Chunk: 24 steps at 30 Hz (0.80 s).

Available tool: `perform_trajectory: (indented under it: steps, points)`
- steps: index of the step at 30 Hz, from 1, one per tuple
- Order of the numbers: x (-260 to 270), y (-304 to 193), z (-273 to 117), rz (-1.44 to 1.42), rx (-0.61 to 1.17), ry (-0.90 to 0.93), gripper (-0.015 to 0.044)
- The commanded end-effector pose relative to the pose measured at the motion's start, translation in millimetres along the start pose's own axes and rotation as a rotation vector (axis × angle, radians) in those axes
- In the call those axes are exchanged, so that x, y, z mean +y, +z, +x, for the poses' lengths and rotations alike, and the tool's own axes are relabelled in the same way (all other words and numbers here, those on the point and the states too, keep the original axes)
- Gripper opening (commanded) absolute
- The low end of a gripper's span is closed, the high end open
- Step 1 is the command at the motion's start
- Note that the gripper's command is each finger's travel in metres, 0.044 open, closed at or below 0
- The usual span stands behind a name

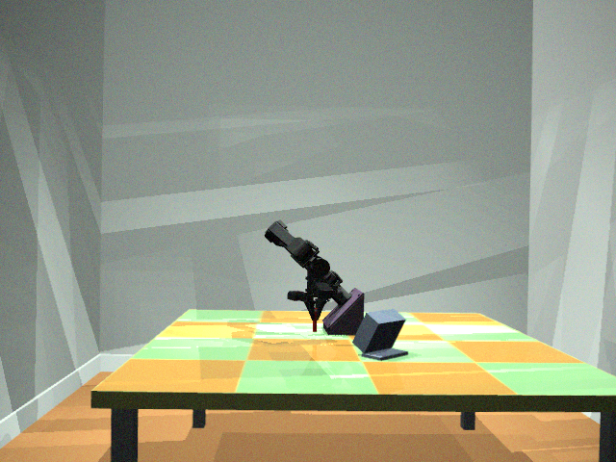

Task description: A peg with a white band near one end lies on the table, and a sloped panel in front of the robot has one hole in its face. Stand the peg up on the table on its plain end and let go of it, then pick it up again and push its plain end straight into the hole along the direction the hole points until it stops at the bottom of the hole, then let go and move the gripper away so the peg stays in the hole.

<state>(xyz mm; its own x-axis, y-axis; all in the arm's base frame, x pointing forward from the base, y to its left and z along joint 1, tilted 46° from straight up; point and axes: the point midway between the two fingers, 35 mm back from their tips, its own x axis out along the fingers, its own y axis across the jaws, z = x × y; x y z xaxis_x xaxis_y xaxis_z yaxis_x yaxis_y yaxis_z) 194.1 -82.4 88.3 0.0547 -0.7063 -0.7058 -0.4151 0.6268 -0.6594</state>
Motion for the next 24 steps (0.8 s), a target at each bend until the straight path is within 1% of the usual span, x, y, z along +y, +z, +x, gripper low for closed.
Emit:
perform_trajectory:
  steps: [1, 16, 24]
  points:
    - [-0.7, 2.9, -12.0, 0.008, -0.007, 0.003, 0.0]
    - [3.5, 1.4, -55.1, 0.003, 0.0, -0.007, 0.0]
    - [8.5, 5.1, -53.1, -0.001, -0.02, 0.026, 0.0]
